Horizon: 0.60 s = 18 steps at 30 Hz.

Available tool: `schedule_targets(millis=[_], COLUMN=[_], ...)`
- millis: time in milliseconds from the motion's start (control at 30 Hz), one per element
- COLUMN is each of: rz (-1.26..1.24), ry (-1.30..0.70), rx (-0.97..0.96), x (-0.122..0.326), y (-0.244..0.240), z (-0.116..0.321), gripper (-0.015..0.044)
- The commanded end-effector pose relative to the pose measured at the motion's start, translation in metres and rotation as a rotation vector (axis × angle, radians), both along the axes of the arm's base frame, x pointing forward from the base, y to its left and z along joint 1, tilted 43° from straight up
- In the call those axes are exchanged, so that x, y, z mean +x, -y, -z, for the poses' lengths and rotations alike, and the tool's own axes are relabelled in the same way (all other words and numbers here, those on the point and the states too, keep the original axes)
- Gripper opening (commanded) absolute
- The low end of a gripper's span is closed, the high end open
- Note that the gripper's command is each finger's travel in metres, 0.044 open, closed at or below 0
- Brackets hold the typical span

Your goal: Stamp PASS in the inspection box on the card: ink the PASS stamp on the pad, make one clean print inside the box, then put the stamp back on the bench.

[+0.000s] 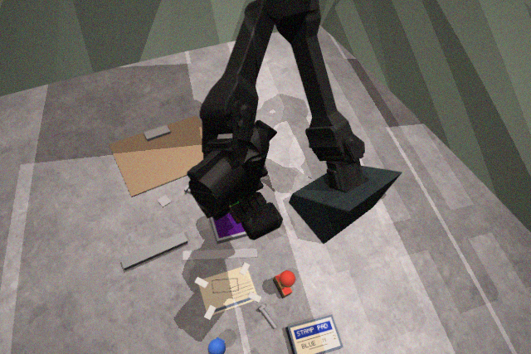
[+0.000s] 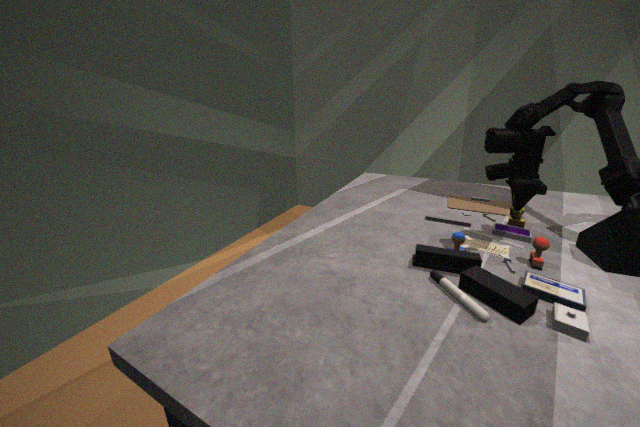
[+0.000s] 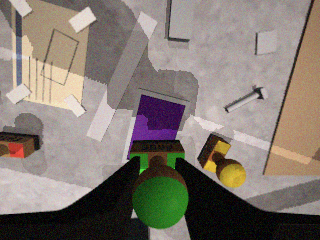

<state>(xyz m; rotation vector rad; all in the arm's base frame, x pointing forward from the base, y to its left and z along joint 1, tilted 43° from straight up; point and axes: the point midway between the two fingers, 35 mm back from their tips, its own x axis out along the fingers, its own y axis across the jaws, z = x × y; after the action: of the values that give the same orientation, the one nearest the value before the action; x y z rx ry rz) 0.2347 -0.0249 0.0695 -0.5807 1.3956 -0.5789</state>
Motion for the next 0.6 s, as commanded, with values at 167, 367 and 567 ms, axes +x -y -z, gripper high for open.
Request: schedule_targets(millis=[167, 367, 567], rz=[0.001, -0.086, -0.237], ry=[0.002, -0.077, -0.214], rx=[0.003, -0.006, -0.021], x=[-0.002, 0.007, 0.023], y=[-0.011, -0.019, -0.033], z=[-0.012, -0.008, 0.000], gripper=[0.0000, 0.0000, 0.0000])
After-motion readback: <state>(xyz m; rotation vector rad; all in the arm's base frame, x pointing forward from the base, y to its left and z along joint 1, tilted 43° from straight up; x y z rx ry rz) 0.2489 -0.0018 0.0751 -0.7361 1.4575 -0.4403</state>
